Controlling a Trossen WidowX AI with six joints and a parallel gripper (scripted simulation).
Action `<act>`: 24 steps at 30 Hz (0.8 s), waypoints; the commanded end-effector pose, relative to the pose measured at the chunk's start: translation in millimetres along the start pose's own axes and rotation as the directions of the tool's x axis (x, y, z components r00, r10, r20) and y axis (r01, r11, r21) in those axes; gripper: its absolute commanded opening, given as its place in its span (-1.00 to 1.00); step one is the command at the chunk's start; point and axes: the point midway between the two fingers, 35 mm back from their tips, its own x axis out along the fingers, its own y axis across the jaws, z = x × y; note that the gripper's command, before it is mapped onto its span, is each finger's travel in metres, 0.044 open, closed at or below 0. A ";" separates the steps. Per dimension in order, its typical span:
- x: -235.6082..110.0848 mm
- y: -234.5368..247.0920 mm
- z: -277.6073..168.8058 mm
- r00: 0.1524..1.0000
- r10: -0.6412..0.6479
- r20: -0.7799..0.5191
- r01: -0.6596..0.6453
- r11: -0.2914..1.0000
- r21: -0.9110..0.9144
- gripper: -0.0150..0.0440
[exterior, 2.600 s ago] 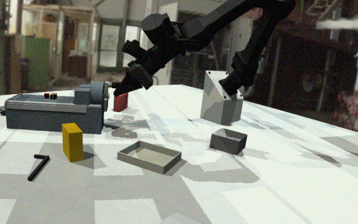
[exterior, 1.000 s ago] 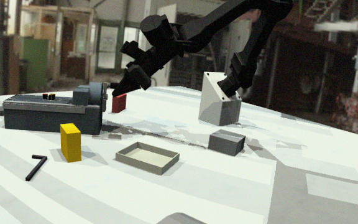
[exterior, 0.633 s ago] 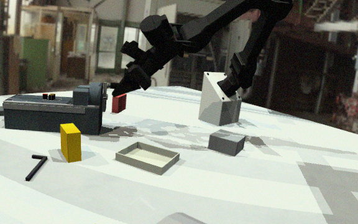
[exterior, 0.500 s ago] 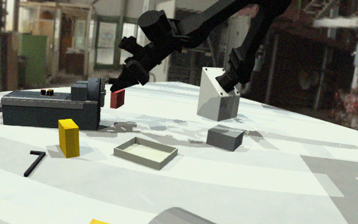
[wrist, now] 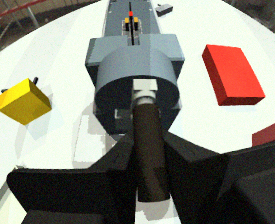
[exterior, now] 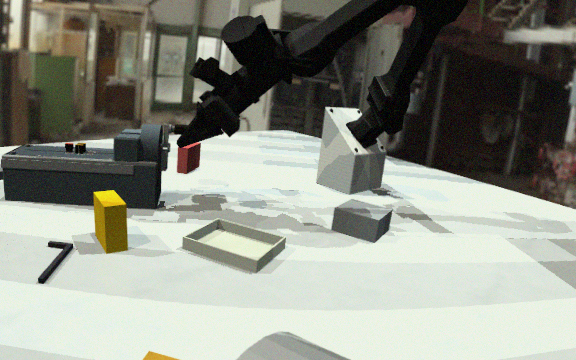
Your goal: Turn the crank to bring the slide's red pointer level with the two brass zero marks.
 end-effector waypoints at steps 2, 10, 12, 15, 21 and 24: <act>0.7 -9.3 -1.0 1.000 -0.023 0.001 0.023 1.000 0.010 -0.49; 1.0 -10.0 -1.3 1.000 -0.023 0.001 0.023 1.000 0.010 -0.49; 1.0 -10.1 -1.3 1.000 -0.023 0.001 0.023 1.000 0.010 -0.49; 1.1 -10.3 -1.4 1.000 -0.023 0.001 0.023 1.000 0.010 -0.49; 1.4 -10.9 -1.7 1.000 -0.023 0.001 0.023 1.000 0.010 -0.49; 1.6 -11.3 -1.8 1.000 -0.023 0.001 0.023 1.000 0.010 -0.49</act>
